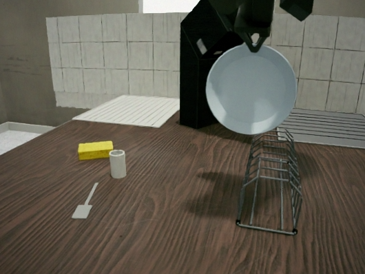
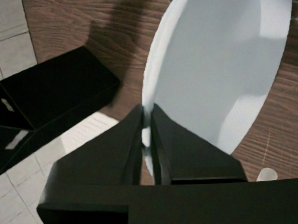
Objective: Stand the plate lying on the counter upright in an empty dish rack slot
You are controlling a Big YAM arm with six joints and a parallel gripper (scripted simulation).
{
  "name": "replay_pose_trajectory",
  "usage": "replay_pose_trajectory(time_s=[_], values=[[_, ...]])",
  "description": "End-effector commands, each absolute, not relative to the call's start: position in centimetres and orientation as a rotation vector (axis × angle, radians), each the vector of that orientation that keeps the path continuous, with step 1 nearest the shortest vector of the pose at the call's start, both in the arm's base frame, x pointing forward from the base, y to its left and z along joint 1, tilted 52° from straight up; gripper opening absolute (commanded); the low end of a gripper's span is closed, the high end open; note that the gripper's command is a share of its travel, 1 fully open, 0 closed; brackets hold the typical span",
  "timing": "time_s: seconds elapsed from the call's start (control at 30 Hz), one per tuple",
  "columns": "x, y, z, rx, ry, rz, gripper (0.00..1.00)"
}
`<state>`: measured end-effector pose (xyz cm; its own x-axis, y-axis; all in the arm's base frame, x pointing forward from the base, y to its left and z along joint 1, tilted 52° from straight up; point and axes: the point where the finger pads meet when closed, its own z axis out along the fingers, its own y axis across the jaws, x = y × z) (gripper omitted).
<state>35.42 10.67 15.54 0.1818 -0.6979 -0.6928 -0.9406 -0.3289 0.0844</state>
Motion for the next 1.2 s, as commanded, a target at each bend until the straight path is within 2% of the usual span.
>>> replay_pose_trajectory(time_s=[0.0, 0.4, 1.17], values=[[33.7, 11.1, 17.0, -2.138, 1.535, 0.936, 0.0], [29.7, 13.0, 18.2, -2.206, 1.529, 1.029, 0.0], [26.8, 14.4, 19.2, -2.263, 1.504, 1.089, 0.0]])
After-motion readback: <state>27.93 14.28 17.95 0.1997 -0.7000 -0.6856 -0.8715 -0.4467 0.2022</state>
